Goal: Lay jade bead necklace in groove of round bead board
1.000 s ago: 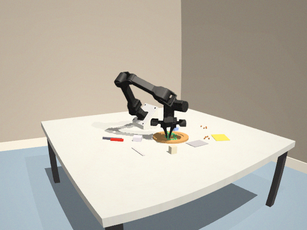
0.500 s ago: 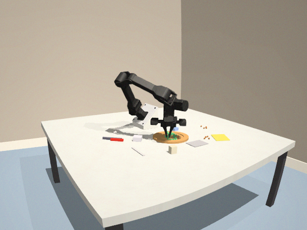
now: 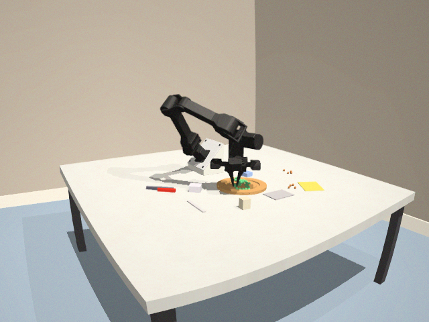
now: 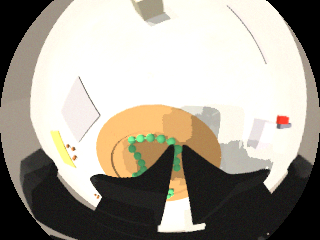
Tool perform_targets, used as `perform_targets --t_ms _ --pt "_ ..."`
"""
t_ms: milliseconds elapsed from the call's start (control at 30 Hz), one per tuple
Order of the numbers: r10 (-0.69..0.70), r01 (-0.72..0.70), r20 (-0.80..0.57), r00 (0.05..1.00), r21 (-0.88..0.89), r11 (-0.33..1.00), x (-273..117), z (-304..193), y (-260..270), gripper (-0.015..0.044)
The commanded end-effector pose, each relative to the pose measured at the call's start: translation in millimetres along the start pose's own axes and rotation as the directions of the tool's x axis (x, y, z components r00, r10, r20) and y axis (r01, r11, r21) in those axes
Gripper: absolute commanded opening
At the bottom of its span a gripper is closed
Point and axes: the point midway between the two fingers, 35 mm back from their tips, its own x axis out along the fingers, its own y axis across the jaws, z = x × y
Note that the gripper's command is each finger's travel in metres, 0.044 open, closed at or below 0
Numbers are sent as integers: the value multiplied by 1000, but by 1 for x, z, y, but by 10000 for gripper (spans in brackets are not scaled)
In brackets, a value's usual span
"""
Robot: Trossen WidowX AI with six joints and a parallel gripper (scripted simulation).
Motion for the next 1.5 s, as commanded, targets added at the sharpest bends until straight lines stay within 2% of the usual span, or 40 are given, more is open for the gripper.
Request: perform_targets --t_ms 0,133,700,1433,1467 --pt "-1 1 6 1000 -1 1000 3 2 -1 0" --pt "-1 1 6 1000 -1 1000 7 2 -1 0" --pt "0 0 2 1000 -2 1000 2 1 -1 440" --pt "-1 1 6 1000 -1 1000 -1 1 -1 440" --pt "-1 1 6 1000 -3 1000 -2 0 -1 414"
